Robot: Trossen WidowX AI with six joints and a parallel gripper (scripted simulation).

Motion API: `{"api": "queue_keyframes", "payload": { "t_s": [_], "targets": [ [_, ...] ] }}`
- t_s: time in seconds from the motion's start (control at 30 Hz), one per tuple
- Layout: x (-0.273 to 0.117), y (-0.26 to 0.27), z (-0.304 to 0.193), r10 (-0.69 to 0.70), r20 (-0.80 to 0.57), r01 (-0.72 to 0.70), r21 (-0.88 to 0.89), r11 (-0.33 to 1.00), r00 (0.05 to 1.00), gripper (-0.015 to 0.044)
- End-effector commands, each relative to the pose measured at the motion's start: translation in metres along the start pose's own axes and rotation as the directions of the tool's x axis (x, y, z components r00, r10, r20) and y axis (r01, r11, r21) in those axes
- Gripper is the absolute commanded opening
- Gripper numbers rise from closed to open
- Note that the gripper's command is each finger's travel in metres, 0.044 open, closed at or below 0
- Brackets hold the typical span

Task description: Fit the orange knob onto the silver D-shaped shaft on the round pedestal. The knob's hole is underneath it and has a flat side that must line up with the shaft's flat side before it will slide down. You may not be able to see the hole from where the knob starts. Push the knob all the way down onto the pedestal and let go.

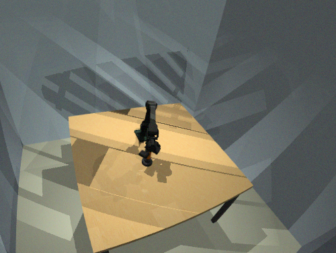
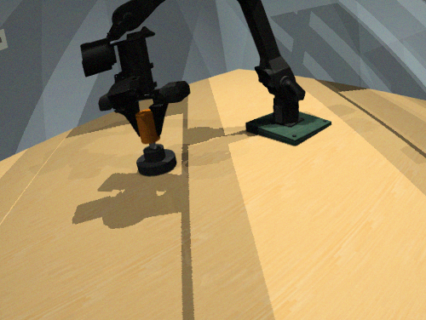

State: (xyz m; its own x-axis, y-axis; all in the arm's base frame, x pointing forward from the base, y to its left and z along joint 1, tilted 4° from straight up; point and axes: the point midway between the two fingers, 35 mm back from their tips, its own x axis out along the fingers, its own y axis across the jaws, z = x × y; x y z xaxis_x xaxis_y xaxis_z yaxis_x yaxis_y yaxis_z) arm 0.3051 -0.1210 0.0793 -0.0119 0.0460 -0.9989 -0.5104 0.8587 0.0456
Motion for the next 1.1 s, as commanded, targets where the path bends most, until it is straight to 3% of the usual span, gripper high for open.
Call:
{"api": "queue_keyframes", "payload": {
  "t_s": [0.0, 0.93, 1.07],
  "targets": [
    [0.0012, -0.0005, 0.0, -0.003, -0.001, 0.003, -0.006, 1.0, 1.0, 0.0],
    [-0.0035, -0.0004, 0.0002, -0.003, -0.001, 0.003, -0.006, 1.0, 1.0, 0.0],
    [-0.0037, -0.0006, 0.0003, -0.003, -0.001, 0.003, -0.092, 0.996, 1.0, 0.0]
  ]
}}
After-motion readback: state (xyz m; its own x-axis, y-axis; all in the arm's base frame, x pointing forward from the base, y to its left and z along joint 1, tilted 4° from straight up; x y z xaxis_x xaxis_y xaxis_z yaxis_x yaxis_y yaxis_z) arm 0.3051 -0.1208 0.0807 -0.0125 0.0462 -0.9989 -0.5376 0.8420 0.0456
